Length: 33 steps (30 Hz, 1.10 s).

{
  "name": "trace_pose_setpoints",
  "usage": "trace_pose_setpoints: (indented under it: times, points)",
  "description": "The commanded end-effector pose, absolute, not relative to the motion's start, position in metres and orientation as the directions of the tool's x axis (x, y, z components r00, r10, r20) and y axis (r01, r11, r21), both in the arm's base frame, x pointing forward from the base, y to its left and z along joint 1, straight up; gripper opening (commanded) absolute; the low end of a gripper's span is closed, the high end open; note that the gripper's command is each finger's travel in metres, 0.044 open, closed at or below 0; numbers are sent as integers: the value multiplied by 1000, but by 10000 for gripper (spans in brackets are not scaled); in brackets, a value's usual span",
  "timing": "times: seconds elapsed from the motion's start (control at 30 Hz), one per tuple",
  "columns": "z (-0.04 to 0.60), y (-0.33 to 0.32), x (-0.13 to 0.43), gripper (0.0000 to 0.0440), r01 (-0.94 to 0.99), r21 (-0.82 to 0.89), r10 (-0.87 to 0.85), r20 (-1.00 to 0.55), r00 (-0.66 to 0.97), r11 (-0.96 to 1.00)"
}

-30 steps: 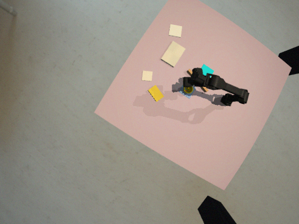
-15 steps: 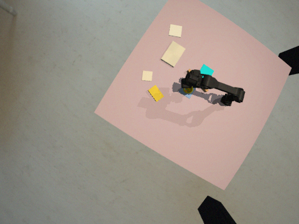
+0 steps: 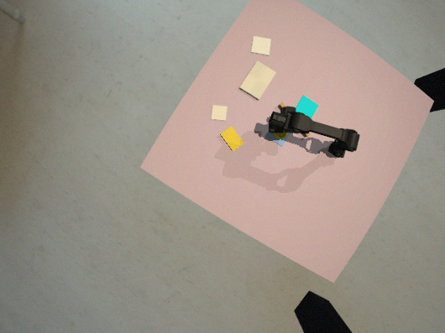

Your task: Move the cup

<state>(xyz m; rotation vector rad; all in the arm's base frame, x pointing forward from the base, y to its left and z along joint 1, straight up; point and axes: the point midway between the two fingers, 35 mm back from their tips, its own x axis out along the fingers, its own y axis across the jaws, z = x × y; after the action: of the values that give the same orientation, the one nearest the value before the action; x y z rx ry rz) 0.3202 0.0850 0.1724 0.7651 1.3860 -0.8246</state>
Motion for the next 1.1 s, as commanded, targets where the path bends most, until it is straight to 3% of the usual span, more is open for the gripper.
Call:
trace_pose_setpoints:
  times: [0.0,0.93,1.07]
  points:
    - [161,85,318,181,859,-51,-68,-998,-19,509]
    - [71,82,306,194,818,-188,-132,-982,-138,544]
    - [65,80,305,101,806,-183,-135,-982,-129,562]
